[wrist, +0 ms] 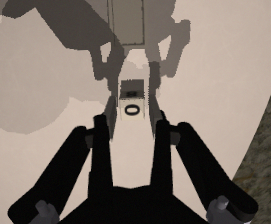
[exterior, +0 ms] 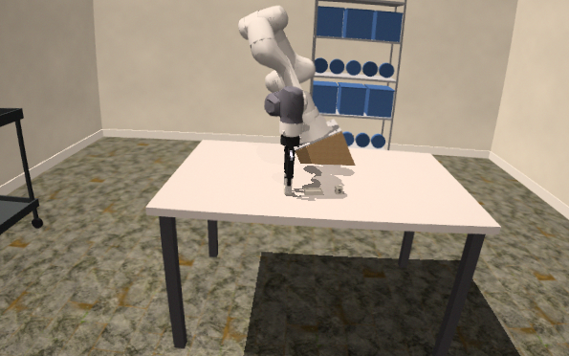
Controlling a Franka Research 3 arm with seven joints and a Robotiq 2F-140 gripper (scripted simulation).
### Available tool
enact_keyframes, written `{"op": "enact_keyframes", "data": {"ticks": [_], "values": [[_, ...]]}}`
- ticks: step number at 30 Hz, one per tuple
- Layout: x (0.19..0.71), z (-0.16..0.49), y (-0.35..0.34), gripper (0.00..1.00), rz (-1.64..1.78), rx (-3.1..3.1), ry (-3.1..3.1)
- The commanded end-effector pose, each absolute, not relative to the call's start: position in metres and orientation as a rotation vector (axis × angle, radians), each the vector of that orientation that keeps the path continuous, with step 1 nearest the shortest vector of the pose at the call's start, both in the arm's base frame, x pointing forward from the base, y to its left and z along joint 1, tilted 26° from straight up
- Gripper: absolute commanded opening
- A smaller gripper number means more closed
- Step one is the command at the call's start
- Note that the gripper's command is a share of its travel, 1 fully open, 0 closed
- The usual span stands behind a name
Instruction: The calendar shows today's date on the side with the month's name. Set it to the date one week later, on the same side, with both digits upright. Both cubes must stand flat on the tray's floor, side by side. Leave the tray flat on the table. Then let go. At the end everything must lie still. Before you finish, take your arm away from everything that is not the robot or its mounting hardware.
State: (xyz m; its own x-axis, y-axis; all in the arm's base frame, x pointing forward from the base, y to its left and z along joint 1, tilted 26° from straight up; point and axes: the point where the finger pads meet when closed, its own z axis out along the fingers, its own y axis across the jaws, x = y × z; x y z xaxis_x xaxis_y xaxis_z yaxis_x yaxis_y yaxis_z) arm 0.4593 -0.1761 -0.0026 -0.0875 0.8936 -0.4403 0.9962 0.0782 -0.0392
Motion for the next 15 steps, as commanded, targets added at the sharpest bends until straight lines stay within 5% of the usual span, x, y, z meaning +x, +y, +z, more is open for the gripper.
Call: {"op": "enact_keyframes", "data": {"ticks": [1,15], "values": [[0.46,-0.002,-0.177,0.28,-0.477,1.891,2.054],[0.46,0.04,-0.156,0.28,-0.477,1.891,2.054]]}}
